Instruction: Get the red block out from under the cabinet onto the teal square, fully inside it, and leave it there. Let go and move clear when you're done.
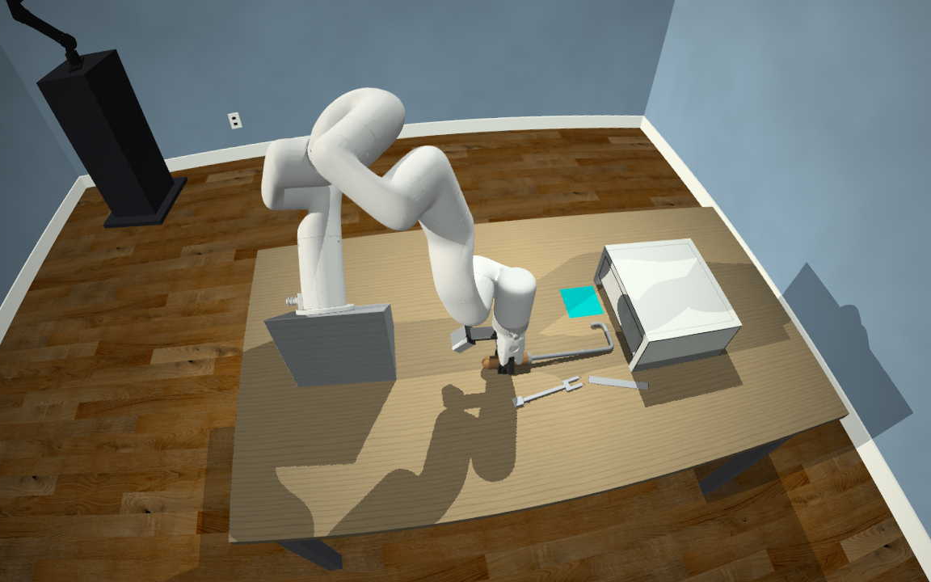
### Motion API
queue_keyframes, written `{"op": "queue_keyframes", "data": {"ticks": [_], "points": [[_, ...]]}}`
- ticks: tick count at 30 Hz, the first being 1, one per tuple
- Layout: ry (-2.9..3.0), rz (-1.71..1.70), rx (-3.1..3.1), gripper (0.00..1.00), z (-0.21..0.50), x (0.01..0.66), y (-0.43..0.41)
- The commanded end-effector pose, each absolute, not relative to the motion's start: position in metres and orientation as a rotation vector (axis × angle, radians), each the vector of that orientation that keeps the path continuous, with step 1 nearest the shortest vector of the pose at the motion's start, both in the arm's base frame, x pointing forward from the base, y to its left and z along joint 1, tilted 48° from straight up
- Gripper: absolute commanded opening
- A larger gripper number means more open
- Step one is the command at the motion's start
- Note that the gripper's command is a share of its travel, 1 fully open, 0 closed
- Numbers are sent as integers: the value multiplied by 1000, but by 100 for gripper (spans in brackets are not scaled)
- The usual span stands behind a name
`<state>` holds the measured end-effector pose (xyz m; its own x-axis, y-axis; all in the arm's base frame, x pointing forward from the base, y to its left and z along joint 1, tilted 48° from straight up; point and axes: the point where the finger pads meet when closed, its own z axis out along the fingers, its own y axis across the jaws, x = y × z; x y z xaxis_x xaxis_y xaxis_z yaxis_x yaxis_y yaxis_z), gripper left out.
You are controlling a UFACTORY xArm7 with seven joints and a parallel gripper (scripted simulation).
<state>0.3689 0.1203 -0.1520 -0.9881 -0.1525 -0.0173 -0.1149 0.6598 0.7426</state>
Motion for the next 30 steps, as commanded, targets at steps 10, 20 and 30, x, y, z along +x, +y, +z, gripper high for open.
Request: {"op": "queue_keyframes", "data": {"ticks": [10,20,30], "points": [[-2824,-1254,225,0,-152,371,119],[-2824,-1254,225,0,-152,374,119],[-2824,-1254,225,0,-152,382,120]]}}
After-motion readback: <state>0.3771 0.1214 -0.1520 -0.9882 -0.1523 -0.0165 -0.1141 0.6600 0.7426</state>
